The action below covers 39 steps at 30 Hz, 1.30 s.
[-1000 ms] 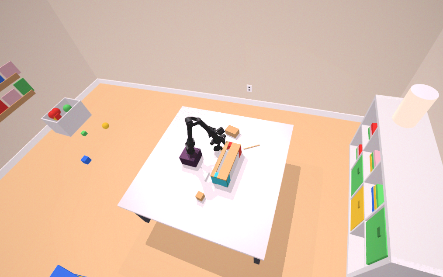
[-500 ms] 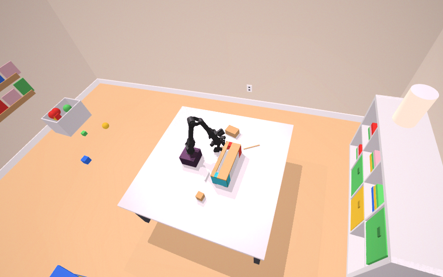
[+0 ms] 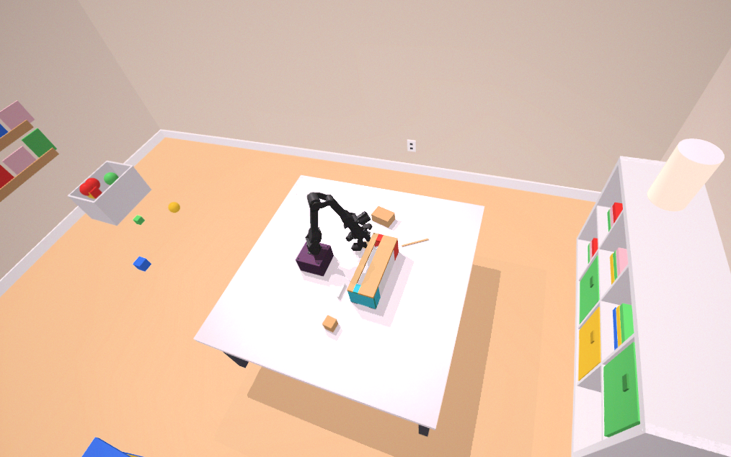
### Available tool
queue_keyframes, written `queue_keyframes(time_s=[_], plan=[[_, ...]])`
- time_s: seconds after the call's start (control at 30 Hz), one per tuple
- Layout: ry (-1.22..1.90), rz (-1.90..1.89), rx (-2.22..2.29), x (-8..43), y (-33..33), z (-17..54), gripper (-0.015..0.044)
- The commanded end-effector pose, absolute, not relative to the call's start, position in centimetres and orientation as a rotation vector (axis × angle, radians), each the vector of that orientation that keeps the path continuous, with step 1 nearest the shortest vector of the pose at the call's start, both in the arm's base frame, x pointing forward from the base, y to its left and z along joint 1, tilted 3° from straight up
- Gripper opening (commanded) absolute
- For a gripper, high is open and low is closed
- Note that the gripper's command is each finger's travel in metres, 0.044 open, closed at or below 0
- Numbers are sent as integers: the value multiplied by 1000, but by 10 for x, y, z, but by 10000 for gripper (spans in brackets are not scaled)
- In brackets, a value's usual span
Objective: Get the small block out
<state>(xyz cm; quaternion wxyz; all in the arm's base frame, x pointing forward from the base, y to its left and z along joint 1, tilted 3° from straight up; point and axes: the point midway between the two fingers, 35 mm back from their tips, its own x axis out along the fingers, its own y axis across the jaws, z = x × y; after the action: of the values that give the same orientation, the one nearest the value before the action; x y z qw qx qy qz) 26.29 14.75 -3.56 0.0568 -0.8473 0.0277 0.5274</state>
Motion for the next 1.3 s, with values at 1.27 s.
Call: queue_keyframes(time_s=[1.27], plan=[[-520, 1624, -2843, 238, 119, 100, 0]])
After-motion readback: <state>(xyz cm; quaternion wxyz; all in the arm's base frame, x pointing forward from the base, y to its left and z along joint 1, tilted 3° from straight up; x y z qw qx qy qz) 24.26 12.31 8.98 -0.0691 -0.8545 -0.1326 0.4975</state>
